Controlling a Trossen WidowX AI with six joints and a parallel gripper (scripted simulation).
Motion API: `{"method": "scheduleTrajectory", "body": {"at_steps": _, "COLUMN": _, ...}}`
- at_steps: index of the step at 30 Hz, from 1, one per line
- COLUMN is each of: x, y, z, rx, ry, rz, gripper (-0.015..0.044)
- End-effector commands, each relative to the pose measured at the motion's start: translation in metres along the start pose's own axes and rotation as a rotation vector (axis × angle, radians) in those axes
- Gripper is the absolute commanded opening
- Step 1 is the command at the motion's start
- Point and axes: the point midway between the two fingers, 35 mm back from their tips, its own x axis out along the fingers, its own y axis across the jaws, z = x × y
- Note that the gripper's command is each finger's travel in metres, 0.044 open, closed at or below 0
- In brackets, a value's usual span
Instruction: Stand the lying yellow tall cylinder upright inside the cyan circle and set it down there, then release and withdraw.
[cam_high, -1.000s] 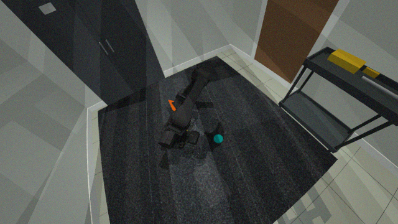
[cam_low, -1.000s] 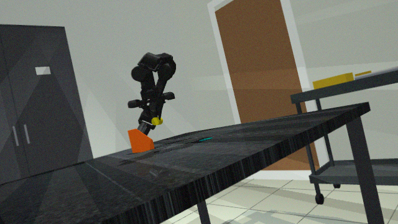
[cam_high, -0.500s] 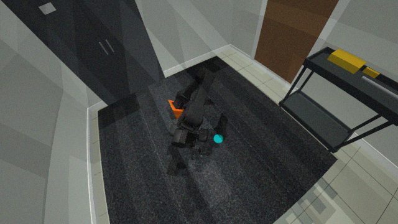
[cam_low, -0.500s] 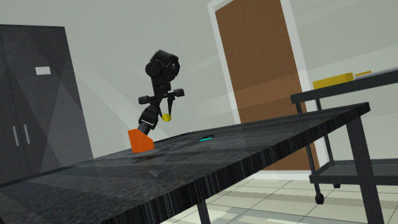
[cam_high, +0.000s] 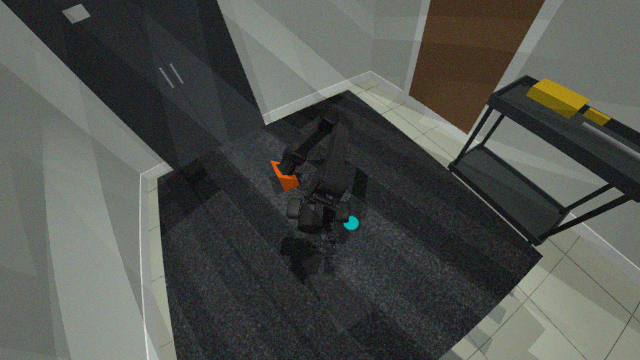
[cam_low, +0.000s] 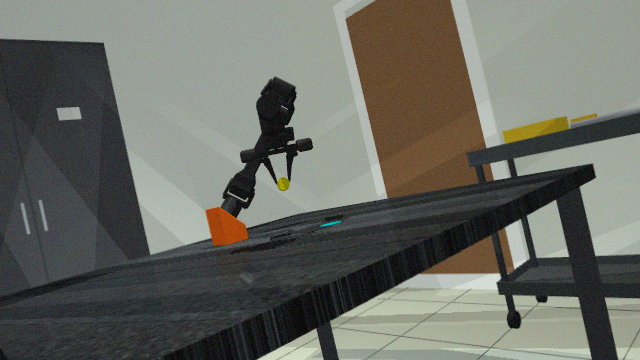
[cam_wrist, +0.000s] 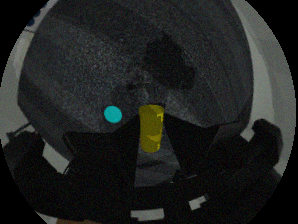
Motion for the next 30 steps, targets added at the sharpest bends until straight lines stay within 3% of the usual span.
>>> {"method": "scheduleTrajectory", "body": {"at_steps": 1, "x": -0.004, "y": 0.016, "z": -0.004, "rx": -0.03, "ry": -0.009, "rz": 0.007, "gripper": 0.0105}}
{"method": "scheduleTrajectory", "body": {"at_steps": 30, "x": -0.01, "y": 0.096, "z": -0.051, "rx": -0.22, "ry": 0.005, "rz": 0.027, "gripper": 0.0105}}
